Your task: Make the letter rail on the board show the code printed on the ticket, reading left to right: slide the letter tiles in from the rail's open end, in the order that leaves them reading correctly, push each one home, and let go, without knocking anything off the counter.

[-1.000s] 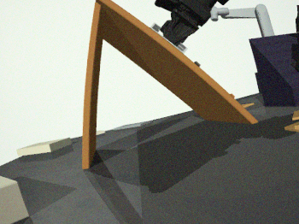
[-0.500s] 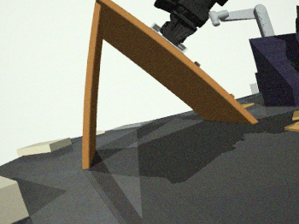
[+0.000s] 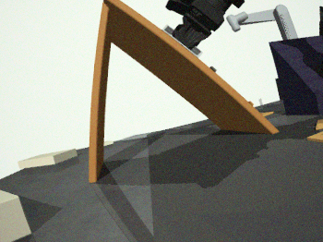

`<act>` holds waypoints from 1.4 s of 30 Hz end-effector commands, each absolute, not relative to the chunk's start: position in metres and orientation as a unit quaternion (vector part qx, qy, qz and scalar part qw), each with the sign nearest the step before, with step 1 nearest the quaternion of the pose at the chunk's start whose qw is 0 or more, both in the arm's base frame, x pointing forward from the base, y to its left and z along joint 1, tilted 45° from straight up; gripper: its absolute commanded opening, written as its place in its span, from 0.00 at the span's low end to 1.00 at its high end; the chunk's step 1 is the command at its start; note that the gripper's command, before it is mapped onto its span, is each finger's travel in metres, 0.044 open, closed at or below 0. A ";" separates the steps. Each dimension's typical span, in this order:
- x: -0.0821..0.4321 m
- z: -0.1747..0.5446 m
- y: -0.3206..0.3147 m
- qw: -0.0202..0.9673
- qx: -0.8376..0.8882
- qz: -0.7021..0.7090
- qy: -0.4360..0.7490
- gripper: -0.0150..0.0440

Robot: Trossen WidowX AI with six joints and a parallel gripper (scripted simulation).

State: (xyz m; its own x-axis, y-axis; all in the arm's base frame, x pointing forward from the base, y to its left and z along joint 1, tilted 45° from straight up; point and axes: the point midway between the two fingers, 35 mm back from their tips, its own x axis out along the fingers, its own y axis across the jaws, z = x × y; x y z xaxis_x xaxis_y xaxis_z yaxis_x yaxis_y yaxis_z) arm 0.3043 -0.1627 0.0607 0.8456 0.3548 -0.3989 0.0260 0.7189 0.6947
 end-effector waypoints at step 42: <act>0.304 0.041 -0.180 0.887 0.366 0.094 0.264 0.25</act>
State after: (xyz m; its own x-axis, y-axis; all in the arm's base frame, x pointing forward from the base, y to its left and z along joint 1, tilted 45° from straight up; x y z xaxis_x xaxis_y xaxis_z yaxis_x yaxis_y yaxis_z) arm 0.3034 -0.1793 0.0443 0.8452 0.3547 -0.3999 0.0265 0.7194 0.6941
